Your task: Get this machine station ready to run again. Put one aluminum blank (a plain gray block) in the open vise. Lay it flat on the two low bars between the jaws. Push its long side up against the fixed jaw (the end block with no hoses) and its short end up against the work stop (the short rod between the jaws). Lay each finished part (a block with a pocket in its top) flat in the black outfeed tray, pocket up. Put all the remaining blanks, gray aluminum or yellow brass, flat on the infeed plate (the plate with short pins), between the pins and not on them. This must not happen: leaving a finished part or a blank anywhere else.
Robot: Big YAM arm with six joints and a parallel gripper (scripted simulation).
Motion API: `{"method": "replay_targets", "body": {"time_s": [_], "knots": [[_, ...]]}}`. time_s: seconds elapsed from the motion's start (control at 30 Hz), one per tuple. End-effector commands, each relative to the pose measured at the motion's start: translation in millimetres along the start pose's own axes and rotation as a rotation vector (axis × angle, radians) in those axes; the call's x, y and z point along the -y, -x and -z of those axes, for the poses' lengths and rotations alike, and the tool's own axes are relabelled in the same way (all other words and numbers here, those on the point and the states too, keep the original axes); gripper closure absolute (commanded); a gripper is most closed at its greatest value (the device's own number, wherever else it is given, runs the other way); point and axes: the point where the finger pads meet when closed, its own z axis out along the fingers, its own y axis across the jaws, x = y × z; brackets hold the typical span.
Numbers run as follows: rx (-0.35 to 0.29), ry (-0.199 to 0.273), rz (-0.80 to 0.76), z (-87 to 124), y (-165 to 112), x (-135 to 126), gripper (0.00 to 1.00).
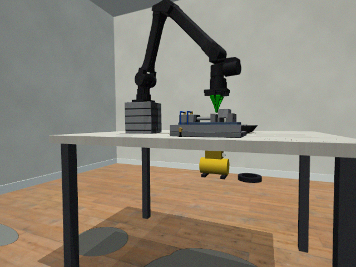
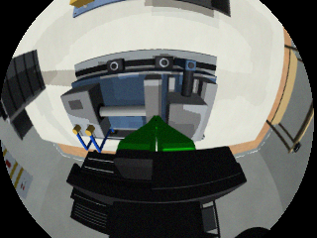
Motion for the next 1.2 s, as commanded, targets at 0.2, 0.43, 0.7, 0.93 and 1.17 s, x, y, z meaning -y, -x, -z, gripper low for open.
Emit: {"method": "replay_targets", "body": {"time_s": [0.2,0.43,0.7,0.93,1.17], "knots": [[0.001,-0.013,0.007,2,-5,19,1.0],[0.001,-0.014,0.007,2,-3,22,1.0],[0.001,-0.014,0.007,3,-1,24,1.0],[0.001,-0.014,0.007,3,0,27,1.0],[0.0,-0.018,0.005,3,1,30,1.0]]}}
